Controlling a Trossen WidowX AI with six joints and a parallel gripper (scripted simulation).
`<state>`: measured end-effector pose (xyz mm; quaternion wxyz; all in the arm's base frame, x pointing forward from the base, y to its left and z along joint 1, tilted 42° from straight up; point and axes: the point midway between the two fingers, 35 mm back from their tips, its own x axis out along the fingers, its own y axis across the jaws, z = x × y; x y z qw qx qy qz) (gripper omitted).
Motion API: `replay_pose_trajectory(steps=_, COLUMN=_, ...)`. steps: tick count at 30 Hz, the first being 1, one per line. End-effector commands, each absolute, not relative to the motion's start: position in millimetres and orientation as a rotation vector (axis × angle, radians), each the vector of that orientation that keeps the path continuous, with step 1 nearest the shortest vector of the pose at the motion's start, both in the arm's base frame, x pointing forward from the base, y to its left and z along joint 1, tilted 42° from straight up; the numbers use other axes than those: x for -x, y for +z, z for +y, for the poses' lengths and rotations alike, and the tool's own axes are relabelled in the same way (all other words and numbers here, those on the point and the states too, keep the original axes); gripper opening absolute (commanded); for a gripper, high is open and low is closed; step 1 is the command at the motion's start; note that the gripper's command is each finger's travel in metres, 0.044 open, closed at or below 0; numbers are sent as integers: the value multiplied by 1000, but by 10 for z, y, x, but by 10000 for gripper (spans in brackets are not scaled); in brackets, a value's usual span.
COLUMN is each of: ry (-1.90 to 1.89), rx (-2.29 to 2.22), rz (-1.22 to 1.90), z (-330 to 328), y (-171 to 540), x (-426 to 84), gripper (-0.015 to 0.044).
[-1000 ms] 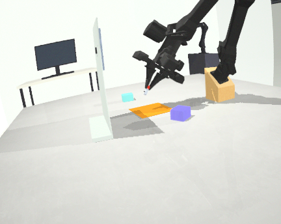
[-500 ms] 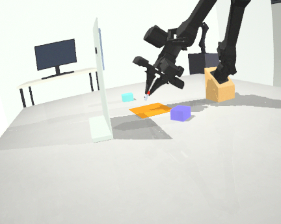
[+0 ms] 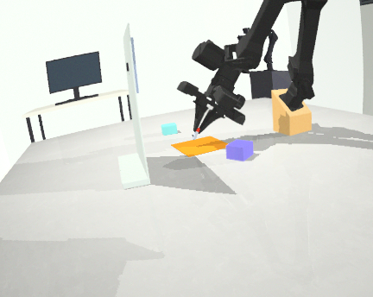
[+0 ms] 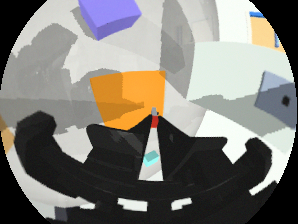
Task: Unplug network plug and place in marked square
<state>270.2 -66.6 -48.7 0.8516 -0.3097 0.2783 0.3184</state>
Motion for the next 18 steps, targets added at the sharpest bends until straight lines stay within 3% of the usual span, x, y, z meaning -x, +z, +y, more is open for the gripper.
replay_pose_trajectory(steps=1, ry=671, rx=642, rz=594, z=-621, y=-539, x=-2686, gripper=0)
replay_pose_trajectory(steps=18, ry=670, rx=640, rz=592, z=-536, y=-602, x=-2698, gripper=0)
